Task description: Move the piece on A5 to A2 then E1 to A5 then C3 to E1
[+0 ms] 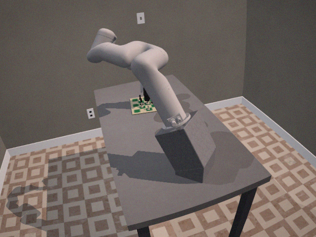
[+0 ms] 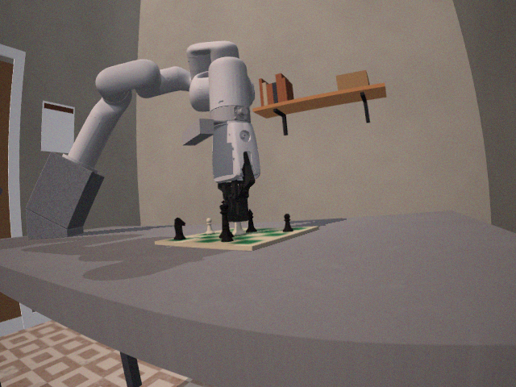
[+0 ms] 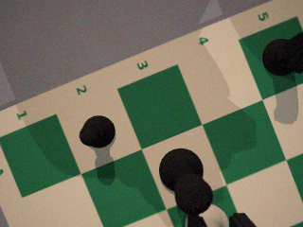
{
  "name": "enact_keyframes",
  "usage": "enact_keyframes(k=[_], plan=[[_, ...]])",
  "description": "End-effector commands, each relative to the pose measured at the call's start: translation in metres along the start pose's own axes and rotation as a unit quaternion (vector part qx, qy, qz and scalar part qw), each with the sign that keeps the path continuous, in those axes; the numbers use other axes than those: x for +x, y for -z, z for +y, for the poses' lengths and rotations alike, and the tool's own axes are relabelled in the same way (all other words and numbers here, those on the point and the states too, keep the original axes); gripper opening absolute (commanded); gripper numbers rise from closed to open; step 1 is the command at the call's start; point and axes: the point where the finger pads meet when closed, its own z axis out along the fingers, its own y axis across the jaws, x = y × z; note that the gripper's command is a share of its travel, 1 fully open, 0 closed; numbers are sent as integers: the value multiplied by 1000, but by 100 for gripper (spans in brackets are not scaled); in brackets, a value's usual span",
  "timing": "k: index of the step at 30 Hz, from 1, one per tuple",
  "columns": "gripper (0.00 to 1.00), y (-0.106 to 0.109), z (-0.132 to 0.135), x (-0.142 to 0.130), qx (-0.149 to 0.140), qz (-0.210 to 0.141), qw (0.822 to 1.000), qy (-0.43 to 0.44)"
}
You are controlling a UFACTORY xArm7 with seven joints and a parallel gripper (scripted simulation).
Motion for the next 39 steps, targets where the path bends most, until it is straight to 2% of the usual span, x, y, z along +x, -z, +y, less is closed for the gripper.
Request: enact_keyframes(k=[1,12,19,30,33,39], plan=[[0,2,-2,0,2,0,1000,0],[0,3,-2,0,2,0,1000,0],[0,17,-2,0,2,0,1000,0],[0,91,-2,0,2,0,1000,0],[0,100,-2,0,2,0,1000,0],[0,102,-2,0,2,0,1000,0]])
